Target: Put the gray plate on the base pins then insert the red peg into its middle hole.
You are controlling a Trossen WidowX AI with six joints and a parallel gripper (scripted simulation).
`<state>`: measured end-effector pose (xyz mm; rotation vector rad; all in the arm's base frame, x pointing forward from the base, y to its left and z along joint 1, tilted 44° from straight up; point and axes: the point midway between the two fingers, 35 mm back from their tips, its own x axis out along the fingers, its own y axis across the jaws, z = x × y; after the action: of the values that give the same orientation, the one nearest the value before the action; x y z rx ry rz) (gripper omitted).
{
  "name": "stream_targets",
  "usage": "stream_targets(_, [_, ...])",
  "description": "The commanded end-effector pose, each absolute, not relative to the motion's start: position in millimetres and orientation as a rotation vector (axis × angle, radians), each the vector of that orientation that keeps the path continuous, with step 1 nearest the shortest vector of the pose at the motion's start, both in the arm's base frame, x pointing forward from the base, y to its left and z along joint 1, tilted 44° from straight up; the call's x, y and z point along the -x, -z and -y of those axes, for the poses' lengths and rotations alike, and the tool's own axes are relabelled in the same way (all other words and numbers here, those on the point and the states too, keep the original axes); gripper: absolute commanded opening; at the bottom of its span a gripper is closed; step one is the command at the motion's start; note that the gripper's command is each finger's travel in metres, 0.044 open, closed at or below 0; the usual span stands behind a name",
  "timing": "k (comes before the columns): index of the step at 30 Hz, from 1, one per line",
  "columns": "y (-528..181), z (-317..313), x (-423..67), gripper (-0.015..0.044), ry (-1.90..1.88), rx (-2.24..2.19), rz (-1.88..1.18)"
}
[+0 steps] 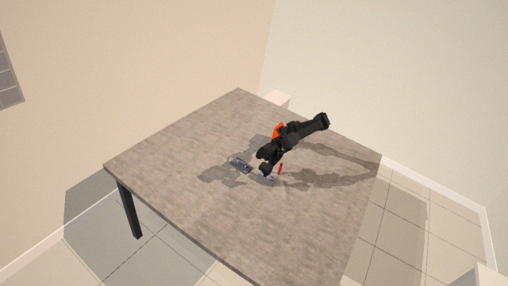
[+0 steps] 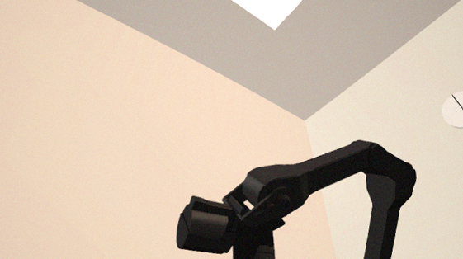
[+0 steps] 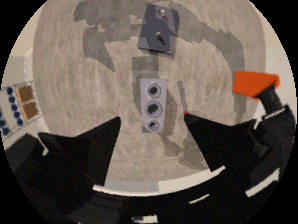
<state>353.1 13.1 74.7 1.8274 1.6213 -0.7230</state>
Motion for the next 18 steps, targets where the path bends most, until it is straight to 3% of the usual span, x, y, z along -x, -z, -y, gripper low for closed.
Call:
stream_targets(1, [-67, -19, -352, 0.044, 0.733, -1.835, -1.632])
stream_targets(18, [-48, -36, -356, 0.044, 0.732, -1.833, -1.632])
